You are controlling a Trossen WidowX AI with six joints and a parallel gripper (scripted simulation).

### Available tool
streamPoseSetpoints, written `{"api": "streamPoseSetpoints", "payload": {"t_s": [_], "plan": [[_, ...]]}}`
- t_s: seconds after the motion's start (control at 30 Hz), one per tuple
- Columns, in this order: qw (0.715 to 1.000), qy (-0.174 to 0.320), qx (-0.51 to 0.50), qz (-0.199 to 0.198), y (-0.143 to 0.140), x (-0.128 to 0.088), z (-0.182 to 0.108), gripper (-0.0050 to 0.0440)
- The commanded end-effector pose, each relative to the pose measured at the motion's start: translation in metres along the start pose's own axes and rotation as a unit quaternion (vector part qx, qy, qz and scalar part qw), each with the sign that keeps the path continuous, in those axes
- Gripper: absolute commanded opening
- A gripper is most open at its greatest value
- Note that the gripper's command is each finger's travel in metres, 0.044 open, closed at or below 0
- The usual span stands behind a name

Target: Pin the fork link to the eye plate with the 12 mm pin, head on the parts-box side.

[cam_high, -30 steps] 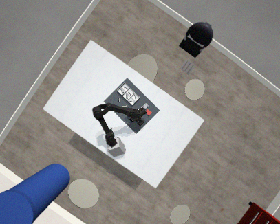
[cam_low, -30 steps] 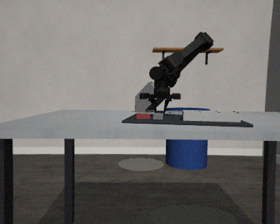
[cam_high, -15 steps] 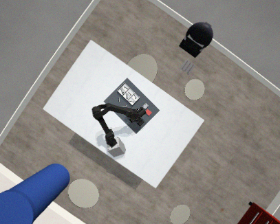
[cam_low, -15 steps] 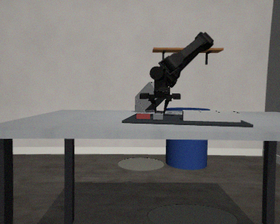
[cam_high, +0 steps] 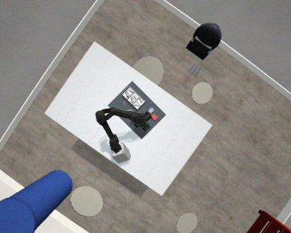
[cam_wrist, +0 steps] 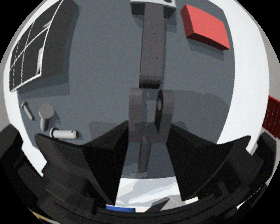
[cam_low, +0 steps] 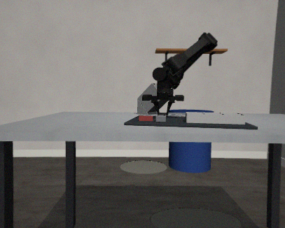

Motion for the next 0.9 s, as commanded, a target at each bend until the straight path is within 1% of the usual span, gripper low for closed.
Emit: {"api": "streamPoseSetpoints", "payload": {"t_s": [0.0,0.87], "plan": [[1.0,-0.001,0.0,-0.001,-0.0003,-0.0014,0.0003,0.0123],[1.0,-0.001,0.0,-0.001,0.0028,-0.0019,-0.0008,0.0123]]}}
Point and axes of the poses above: the point midway between the two fingers, 35 mm back from their tips, its own x axis out along the fingers, its own y axis across the jaws, z = x × y, the point moved 9 cm from there along -x, back along the fingers, and after that the axes turned 5 degrees about -x, right-handed, at the moved point
